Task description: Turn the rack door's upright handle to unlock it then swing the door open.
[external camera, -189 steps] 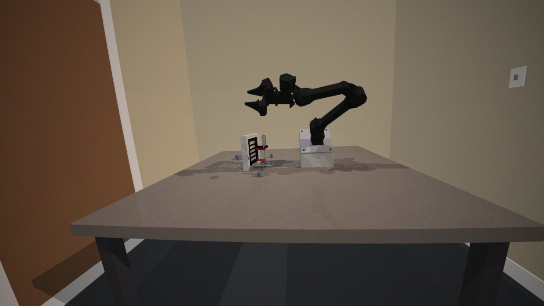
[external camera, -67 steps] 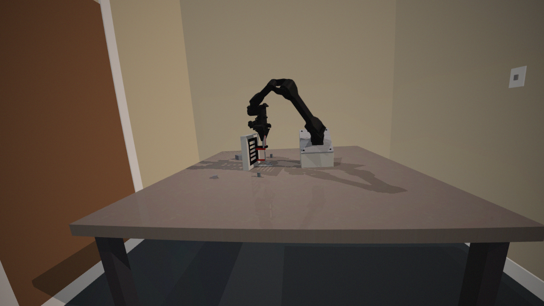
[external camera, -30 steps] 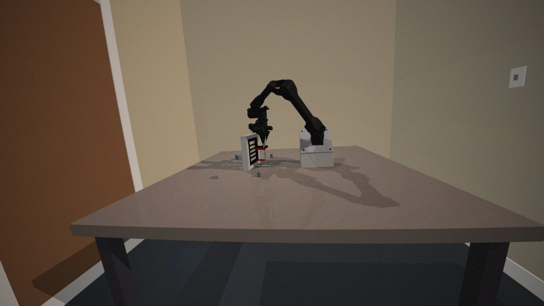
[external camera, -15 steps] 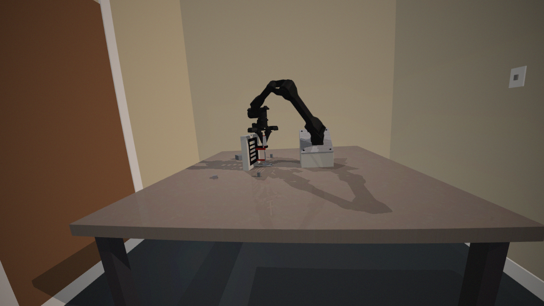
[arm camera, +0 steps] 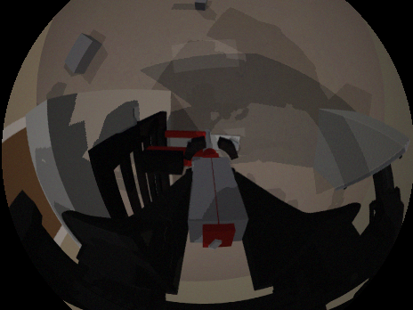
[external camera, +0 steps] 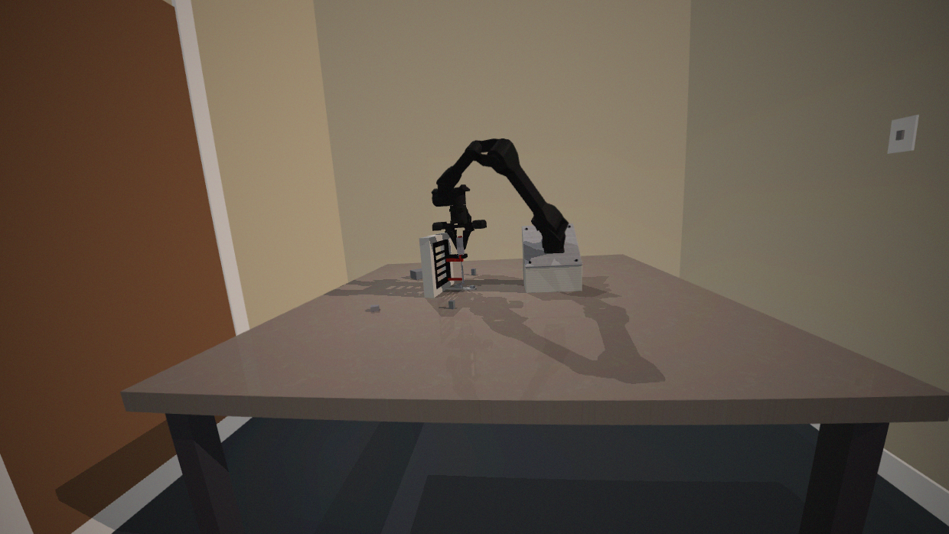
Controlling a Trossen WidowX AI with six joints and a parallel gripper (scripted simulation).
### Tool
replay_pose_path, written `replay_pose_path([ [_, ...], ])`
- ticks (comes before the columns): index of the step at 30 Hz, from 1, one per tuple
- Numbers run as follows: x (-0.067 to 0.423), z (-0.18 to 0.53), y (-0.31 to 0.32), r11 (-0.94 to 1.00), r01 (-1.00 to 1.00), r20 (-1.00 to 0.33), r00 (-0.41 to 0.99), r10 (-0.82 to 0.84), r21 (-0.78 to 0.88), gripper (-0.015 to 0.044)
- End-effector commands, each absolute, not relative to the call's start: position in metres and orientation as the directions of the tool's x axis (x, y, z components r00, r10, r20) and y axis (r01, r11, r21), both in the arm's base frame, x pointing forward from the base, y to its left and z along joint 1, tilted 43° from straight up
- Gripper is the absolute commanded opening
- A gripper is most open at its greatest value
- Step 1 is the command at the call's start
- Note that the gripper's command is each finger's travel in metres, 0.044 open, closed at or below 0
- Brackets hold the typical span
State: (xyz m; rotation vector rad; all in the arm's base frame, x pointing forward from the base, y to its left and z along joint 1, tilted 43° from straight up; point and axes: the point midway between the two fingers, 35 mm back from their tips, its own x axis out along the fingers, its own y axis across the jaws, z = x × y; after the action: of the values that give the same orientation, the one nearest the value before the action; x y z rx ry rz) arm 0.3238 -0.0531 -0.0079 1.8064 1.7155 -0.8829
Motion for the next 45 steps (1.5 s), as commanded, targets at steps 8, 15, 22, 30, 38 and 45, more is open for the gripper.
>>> replay_pose_path([
  [8, 0.3239, -0.0081, -0.0508, -0.353, 0.877, -0.734, 0.0, 0.679, -0.327, 0.0023],
  [15, 0.3239, -0.0081, -0.0508, -0.353, 0.877, -0.734, 0.0, 0.679, -0.327, 0.0101],
  [22, 0.3239, -0.0081, -0.0508, -0.353, 0.877, -0.734, 0.0, 0.679, -0.327, 0.0285],
  [30, 0.3239, -0.0081, -0.0508, -0.167, 0.974, -0.734, 0.0, 0.679, -0.155, 0.0294],
  [38, 0.3239, -0.0081, -0.0508, 0.122, 0.986, -0.734, 0.0, 0.679, 0.113, 0.0294],
  [45, 0.3239, -0.0081, -0.0508, 0.361, 0.871, -0.734, 0.0, 0.679, 0.333, 0.0294],
])
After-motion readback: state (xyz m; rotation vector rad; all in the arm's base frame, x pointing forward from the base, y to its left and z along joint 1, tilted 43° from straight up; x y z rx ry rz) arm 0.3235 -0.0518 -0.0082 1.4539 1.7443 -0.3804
